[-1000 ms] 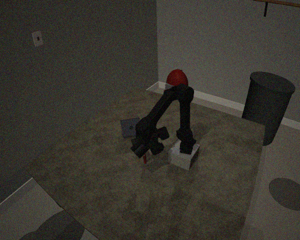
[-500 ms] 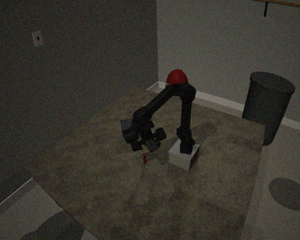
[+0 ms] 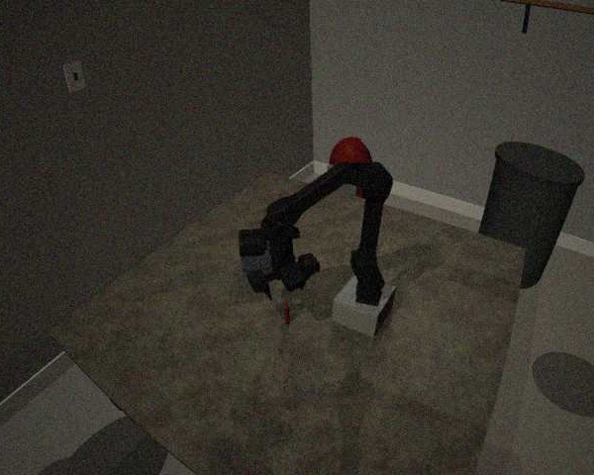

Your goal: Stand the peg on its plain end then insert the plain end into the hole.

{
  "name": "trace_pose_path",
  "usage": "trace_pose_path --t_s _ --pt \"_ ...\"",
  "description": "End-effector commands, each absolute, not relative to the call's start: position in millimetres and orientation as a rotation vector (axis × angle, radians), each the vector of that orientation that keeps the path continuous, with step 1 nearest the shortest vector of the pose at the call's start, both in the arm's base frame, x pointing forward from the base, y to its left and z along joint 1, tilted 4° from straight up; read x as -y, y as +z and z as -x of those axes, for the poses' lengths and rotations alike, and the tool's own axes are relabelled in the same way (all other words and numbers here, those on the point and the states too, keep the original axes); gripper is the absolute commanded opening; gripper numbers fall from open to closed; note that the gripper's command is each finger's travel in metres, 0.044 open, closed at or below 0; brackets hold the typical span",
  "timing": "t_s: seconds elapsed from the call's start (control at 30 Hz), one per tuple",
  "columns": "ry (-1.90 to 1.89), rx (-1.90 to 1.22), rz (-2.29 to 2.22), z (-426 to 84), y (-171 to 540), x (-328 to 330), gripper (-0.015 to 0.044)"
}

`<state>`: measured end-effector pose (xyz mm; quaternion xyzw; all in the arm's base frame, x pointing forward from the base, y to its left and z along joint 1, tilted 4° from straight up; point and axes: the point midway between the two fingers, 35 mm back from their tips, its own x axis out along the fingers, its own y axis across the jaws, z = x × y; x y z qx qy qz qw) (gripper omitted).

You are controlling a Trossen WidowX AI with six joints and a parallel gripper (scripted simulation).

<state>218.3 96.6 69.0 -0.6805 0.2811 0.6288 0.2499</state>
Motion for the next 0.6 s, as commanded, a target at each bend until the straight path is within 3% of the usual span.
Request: trace_pose_path --t_s 0.0,0.57 --pt "1.71 -0.742 1.852 -220 71 -98 0.044" --pt "1.61 -0.845 1.752 -221 49 -97 0.044"
